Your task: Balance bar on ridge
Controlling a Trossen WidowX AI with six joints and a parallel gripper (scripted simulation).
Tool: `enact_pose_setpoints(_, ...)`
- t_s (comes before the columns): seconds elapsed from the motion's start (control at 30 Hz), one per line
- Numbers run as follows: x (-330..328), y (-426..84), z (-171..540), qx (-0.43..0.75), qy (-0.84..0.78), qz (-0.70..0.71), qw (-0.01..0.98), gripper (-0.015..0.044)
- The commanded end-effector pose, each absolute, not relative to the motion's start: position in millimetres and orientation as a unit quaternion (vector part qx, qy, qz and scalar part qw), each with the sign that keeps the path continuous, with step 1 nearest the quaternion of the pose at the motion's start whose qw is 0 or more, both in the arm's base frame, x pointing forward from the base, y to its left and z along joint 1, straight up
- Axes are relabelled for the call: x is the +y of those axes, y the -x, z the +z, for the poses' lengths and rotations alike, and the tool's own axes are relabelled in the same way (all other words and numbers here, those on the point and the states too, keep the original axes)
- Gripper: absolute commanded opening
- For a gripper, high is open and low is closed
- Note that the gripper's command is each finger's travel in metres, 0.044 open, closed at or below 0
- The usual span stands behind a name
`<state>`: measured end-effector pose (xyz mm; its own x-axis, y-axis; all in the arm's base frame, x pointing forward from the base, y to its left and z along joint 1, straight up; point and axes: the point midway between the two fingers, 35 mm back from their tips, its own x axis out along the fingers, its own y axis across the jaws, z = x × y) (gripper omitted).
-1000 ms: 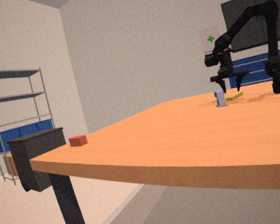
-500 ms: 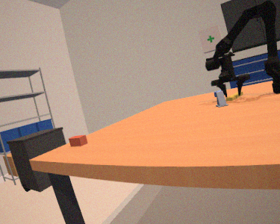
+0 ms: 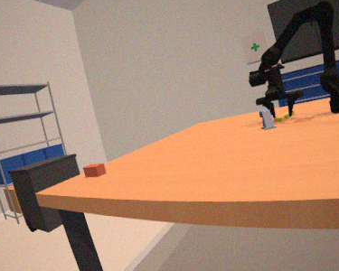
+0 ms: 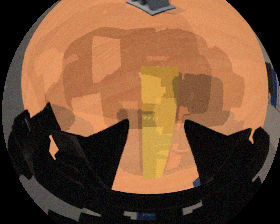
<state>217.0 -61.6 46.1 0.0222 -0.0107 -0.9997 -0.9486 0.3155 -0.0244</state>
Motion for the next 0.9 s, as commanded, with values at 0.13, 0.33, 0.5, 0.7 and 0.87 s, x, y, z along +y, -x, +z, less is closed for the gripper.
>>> enact_pose_setpoints(0.13,-62,-217,46,0.569,0.421,0.406,0.578,0.0184)
enact_pose_setpoints(0.33,-62,-217,46,0.569,0.421,0.406,0.578,0.0105)
enact_pose_setpoints(0.5,-62,-218,50,0.569,0.421,0.406,0.578,0.0012)
enact_pose_setpoints(0.7,-62,-220,64,0.569,0.421,0.406,0.578,0.0000)
enact_pose_setpoints(0.87,-63,-222,77,0.569,0.421,0.407,0.578,0.0000)
